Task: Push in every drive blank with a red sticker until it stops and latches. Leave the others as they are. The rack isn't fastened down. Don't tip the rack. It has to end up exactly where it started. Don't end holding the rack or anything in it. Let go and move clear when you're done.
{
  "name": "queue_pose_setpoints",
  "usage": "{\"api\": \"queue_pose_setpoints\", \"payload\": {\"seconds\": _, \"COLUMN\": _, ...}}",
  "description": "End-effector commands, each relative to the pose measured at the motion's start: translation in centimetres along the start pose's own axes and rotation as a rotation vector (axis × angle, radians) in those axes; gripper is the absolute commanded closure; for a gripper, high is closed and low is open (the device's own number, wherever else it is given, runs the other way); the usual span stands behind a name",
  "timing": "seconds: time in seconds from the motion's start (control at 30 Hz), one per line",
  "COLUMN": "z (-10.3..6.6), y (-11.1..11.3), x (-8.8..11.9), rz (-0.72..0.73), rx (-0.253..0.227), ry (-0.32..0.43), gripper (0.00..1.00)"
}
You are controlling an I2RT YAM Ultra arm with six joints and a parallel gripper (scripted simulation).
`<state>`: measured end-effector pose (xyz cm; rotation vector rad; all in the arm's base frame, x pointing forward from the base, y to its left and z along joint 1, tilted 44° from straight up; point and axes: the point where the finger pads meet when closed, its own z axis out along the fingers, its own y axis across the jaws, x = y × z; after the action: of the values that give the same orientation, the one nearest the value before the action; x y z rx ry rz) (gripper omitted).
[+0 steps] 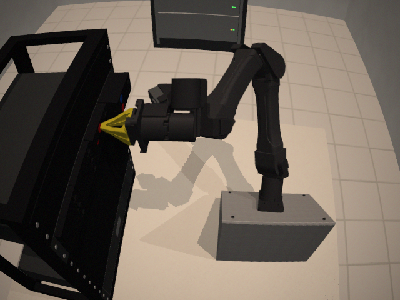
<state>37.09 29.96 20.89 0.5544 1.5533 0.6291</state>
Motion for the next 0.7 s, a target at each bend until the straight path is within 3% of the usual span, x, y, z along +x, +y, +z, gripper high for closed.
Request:
{"api": "queue_pose_setpoints", "payload": {"seconds": 0.0, "z": 0.99, "y": 3.44, "x": -0.77, "rz": 0.059, "rx": -0.076, "ry": -0.004, "gripper": 1.0}}
{"api": "queue_pose_setpoints", "payload": {"seconds": 0.67, "z": 0.85, "y": 3.67, "x": -0.95, "rz": 0.064, "rx": -0.08, "ry": -0.005, "gripper": 1.0}}
